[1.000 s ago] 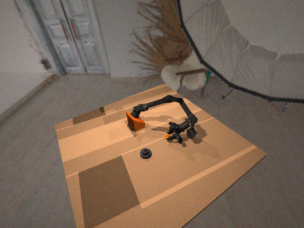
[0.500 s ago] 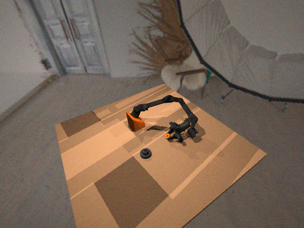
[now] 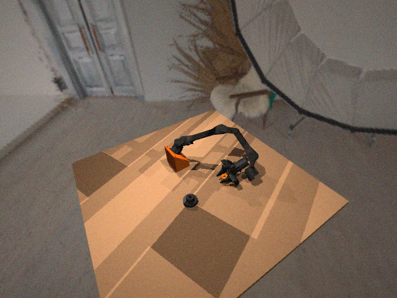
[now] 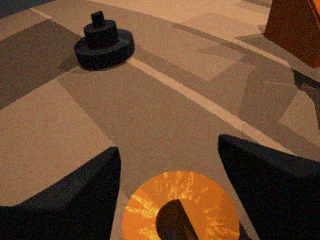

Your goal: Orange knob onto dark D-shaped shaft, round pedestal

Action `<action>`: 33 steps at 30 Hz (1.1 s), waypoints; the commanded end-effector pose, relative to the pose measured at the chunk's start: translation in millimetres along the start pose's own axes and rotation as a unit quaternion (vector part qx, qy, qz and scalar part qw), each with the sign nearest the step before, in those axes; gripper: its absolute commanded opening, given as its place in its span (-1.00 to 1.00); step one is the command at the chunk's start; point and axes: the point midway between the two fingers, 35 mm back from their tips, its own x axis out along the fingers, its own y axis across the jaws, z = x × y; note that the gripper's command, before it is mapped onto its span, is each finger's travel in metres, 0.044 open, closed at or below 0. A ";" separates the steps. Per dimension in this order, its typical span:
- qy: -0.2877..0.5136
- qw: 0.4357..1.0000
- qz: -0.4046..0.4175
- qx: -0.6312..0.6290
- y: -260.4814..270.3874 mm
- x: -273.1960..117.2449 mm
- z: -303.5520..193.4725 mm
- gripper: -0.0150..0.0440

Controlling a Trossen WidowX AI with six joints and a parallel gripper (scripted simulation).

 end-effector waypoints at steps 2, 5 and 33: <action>0.000 1.000 0.000 0.000 0.0 0.3 0.2 0.39; 0.000 1.000 0.000 0.000 0.0 0.3 0.2 0.39; 0.020 0.999 0.041 0.000 -1.9 -32.9 62.7 1.00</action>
